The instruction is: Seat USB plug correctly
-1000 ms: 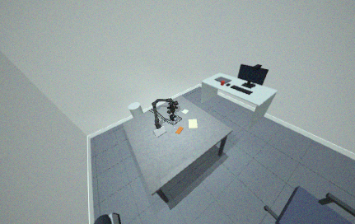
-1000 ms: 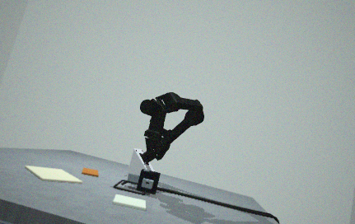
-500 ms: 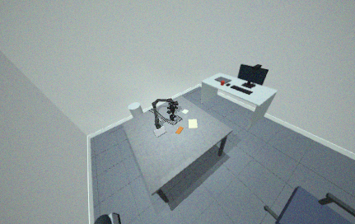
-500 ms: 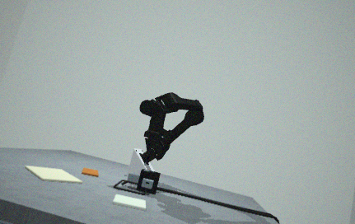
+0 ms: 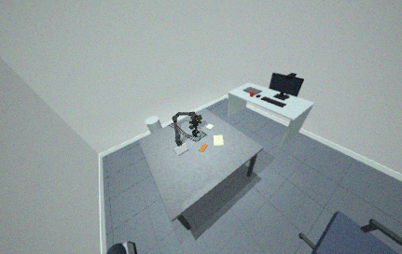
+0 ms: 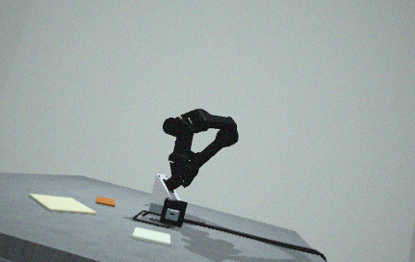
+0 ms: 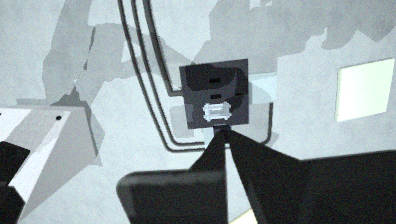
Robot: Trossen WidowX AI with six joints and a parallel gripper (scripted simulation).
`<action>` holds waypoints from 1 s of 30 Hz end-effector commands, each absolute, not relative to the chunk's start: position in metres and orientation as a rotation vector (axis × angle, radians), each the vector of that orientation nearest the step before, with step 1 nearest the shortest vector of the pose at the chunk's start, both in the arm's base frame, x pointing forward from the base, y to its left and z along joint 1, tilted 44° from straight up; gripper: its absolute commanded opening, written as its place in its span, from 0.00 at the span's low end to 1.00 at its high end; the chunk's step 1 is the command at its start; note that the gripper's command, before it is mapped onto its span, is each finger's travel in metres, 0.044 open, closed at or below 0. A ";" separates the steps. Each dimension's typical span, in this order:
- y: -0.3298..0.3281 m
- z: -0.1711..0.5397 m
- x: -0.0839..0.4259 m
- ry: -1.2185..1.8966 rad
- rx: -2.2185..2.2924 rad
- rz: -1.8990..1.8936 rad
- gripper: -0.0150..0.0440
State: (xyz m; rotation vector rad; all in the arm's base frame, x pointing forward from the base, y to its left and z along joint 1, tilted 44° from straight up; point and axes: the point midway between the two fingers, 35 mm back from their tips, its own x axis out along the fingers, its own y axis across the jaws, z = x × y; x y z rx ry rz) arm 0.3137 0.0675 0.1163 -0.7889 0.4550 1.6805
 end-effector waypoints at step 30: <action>0.072 0.115 0.312 0.429 -0.764 1.692 0.25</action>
